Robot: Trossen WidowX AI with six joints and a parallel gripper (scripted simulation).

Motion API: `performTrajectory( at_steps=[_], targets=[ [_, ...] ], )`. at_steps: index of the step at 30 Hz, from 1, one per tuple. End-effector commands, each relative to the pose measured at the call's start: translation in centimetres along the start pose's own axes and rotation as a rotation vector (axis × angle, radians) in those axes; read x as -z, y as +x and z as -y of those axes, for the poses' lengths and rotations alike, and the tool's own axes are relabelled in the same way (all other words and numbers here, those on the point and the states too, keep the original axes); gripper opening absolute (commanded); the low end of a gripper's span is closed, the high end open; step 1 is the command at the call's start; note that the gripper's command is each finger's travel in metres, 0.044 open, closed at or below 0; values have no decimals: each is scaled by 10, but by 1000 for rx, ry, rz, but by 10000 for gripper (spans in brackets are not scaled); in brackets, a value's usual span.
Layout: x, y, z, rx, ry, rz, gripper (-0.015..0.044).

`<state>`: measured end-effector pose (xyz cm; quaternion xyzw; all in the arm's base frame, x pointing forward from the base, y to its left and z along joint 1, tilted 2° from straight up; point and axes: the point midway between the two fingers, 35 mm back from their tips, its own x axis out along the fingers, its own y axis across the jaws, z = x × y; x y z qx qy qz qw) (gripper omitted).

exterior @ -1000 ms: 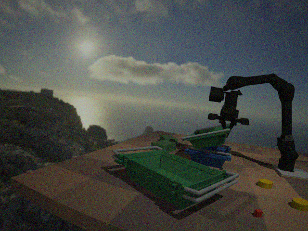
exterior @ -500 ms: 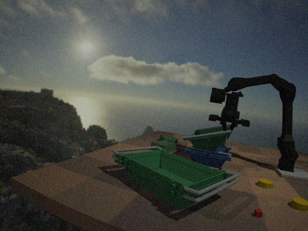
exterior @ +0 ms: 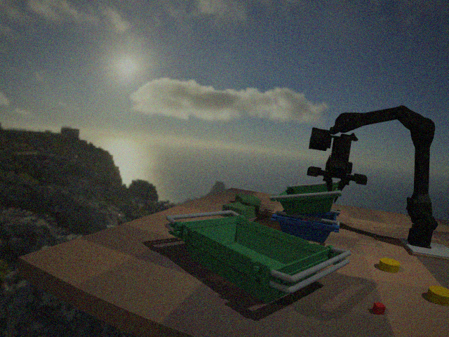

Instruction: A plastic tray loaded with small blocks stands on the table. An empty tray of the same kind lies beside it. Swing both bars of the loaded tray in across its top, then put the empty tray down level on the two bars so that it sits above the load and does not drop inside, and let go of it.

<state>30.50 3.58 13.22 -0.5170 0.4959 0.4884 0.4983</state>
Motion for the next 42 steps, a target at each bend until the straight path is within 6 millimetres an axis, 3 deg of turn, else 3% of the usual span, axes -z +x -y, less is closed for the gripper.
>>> performTrajectory(
  at_steps=[1, 42],
  targets=[
    [2, 4, -4, -16, 8, 1, 0],
    [7, 20, -9, -17, 8, 1, 0]
  ],
)
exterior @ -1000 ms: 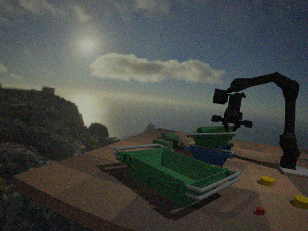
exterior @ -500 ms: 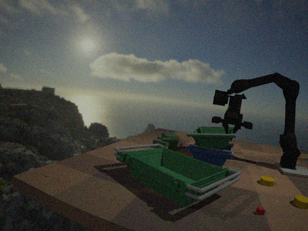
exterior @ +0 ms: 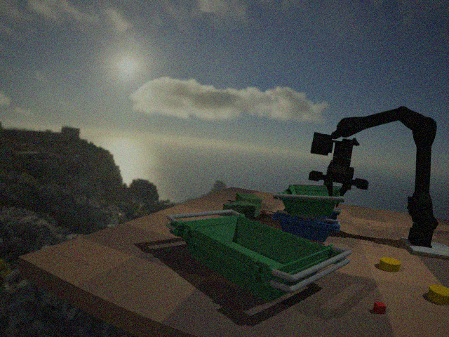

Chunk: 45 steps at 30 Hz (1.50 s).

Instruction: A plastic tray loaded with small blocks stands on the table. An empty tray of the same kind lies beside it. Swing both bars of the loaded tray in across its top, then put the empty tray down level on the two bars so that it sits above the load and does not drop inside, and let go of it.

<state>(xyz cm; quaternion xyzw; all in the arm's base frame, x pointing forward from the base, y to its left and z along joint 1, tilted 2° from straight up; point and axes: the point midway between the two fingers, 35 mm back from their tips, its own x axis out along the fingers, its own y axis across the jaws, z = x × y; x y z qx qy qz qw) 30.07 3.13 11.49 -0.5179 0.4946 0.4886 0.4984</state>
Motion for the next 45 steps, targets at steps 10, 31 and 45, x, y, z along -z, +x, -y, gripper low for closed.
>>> performTrajectory(
  at_steps=[10, 31, 45],
  targets=[
    [5, 11, -6, -19, 10, 0, 0],
    [5, 11, -6, -19, 10, 0, 0],
    [5, 11, -6, -19, 10, 0, 0]
  ],
)
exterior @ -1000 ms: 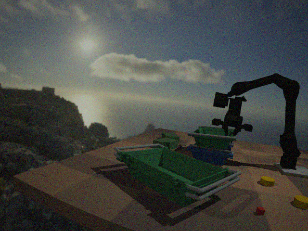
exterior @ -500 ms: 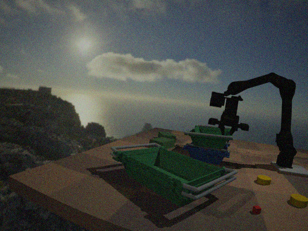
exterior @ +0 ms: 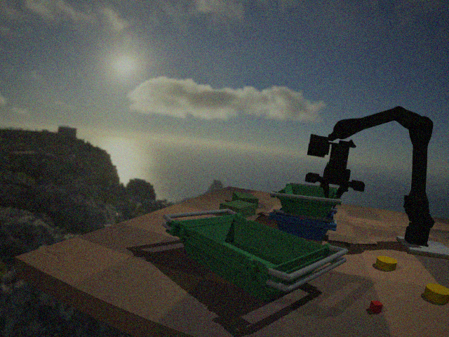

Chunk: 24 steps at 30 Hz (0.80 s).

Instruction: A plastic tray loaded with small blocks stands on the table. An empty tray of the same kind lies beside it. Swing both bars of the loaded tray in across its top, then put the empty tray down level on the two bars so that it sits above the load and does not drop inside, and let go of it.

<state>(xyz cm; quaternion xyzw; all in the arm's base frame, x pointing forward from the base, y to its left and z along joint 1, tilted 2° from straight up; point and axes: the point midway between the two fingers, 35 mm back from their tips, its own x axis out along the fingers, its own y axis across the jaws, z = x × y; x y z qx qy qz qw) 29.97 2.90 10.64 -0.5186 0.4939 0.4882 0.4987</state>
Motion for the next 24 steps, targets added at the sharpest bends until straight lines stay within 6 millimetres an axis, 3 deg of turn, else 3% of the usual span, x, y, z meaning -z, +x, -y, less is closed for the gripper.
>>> performTrajectory(
  at_steps=[1, 24],
  targets=[
    [3, 3, -5, -21, 11, 0, 0],
    [2, 2, -5, -21, 11, 0, 0]
  ],
)
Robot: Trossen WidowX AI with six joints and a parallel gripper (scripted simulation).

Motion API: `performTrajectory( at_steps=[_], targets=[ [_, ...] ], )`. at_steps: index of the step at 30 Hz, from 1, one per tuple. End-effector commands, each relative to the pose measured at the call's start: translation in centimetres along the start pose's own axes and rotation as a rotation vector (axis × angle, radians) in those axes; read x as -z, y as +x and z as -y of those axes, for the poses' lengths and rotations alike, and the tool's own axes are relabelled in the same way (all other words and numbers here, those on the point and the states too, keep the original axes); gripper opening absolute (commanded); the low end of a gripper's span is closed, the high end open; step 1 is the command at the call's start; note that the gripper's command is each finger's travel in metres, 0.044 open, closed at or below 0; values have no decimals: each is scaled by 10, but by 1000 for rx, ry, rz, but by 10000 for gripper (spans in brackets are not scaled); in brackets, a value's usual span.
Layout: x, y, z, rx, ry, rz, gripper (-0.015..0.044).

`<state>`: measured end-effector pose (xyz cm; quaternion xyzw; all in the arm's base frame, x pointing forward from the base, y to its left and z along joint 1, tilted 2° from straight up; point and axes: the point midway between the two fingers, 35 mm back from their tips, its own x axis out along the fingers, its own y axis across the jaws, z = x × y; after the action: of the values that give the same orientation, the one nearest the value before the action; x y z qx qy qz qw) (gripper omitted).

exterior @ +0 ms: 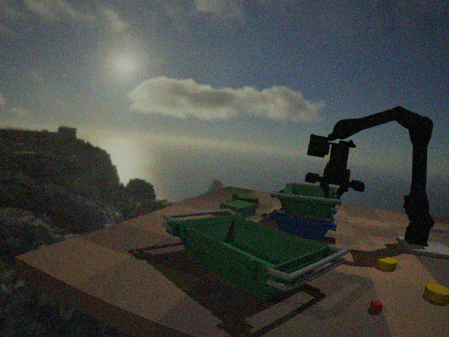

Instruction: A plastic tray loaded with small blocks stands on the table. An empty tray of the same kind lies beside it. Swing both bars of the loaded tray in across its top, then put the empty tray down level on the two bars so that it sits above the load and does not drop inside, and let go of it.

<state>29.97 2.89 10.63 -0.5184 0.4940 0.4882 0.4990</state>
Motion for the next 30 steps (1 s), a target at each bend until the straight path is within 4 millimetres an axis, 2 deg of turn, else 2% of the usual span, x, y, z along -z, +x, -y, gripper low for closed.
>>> performTrajectory(
  at_steps=[1, 6, 30],
  targets=[
    [2, 2, -5, -21, 10, 0, 0],
    [2, 2, -5, -21, 10, 0, 0],
    [2, 2, -5, -21, 10, 0, 352]
  ],
)
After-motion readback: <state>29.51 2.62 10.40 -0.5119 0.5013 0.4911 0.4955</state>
